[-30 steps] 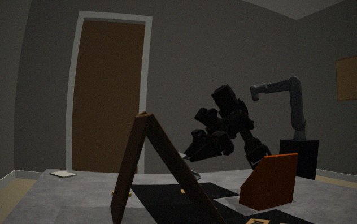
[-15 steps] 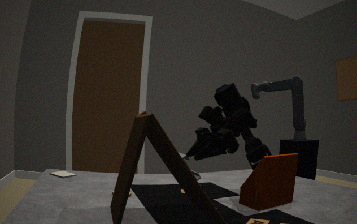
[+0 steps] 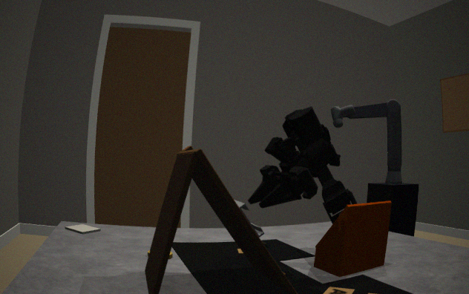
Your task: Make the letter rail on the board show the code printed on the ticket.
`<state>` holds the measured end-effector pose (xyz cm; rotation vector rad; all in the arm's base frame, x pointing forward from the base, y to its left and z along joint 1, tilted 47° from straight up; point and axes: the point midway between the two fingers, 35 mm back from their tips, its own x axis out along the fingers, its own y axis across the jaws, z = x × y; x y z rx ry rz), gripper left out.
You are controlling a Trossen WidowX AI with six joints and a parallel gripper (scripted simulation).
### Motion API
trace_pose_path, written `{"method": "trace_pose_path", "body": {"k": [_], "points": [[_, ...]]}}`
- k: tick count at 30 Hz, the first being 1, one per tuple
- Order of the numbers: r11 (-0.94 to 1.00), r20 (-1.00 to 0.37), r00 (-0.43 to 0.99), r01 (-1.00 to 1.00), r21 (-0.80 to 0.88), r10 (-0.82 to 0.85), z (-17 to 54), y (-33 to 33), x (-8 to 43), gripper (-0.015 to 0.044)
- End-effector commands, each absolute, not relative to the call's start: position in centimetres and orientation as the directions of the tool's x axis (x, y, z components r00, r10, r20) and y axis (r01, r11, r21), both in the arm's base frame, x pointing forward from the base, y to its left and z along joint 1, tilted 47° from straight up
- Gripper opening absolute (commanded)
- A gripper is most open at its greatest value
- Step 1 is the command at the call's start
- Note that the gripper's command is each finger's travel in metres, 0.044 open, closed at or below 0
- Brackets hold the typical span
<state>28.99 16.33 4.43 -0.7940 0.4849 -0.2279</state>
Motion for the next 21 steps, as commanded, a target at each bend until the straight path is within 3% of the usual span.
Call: {"method": "trace_pose_path", "body": {"k": [1,14,21], "points": [[0.689,-0.327,0.868,0.024,-0.724,-0.374,4.74,16.38,28.88,0.0295],[0.689,-0.327,0.868,0.024,-0.724,-0.374,5.13,16.44,28.74,0.0295],[0.684,-0.330,0.867,0.016,-0.729,-0.373,4.84,16.44,28.74,0.0111]]}}
